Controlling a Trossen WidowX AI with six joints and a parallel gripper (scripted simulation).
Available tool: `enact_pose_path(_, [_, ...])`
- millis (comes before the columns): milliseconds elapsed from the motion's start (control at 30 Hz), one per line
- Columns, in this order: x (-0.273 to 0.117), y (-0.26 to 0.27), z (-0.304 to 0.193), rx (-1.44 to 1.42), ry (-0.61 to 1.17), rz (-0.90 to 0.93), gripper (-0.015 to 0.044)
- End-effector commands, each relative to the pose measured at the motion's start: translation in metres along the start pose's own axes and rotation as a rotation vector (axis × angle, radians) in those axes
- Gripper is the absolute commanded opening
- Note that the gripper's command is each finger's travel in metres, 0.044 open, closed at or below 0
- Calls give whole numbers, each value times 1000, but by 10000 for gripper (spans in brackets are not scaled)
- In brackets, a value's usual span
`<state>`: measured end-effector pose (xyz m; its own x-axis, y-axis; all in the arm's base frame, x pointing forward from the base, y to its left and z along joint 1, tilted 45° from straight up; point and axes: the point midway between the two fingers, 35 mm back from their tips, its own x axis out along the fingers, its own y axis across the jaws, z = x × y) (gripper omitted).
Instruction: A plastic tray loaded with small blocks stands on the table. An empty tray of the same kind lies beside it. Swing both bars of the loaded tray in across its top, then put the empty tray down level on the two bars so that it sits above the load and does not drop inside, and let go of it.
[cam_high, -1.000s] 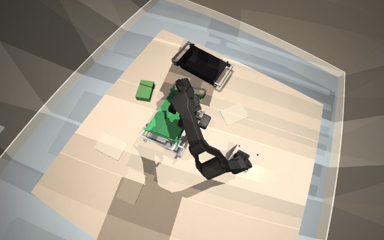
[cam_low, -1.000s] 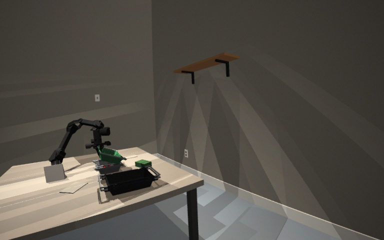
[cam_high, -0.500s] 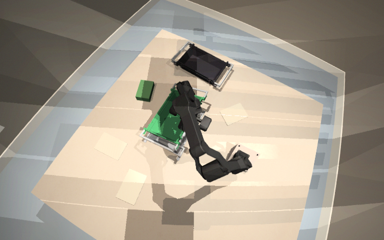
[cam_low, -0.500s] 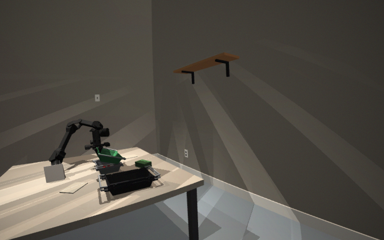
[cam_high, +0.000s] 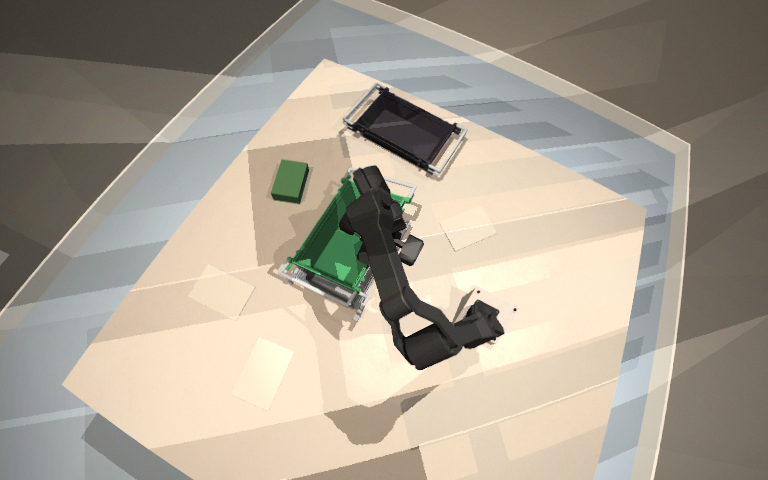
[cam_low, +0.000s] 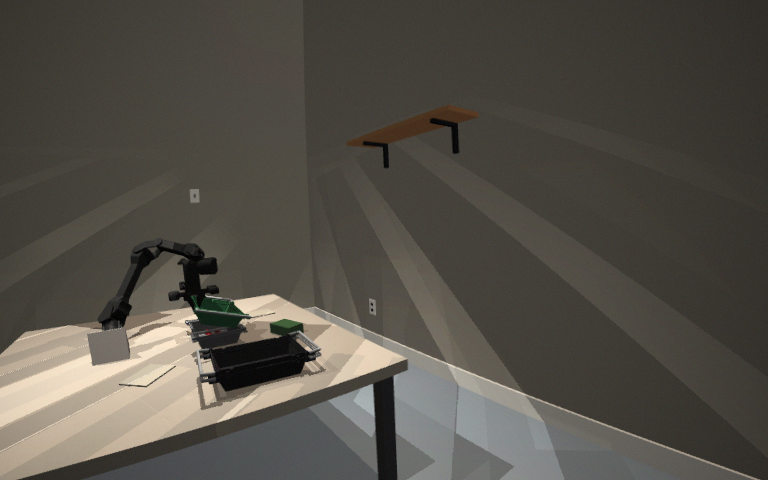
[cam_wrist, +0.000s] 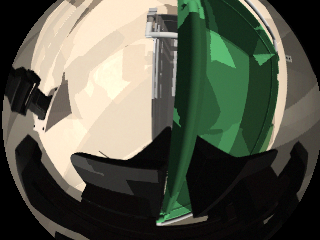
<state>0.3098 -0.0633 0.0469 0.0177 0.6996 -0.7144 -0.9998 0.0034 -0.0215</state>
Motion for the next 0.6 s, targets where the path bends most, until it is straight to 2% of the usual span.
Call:
enact_pose_path(0, [6, 4, 3, -2, -5, 20, 0])
enact_pose_path(567, [11, 6, 5, -2, -5, 20, 0])
